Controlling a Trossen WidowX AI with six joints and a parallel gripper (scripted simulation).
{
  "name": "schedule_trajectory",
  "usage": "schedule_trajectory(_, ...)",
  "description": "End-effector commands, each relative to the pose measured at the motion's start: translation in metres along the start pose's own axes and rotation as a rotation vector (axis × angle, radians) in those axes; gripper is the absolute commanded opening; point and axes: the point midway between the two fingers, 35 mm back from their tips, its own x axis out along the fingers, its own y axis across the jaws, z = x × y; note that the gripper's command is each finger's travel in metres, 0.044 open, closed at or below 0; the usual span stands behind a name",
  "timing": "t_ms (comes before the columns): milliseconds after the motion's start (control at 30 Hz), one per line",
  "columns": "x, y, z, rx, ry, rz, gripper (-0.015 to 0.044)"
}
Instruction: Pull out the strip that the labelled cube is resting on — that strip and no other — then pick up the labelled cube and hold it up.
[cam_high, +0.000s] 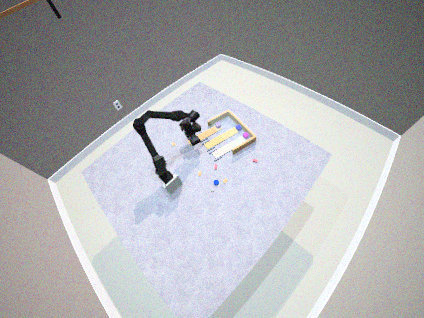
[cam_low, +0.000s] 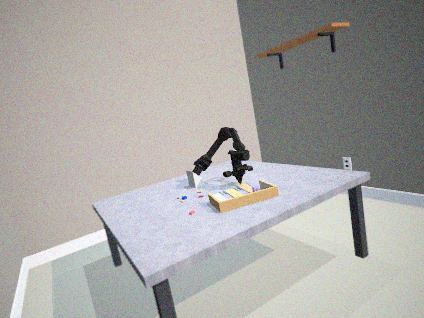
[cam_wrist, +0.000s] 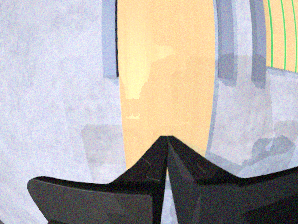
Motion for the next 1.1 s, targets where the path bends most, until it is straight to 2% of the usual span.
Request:
schedule_trajectory(0, 0.005, -0.001, -0.01, 0.006, 0.016, -0.008, 0.0)
schedule_trajectory(1067, 0.004, -0.001, -0.061, 0.008, 0.018, -0.007, 0.0)
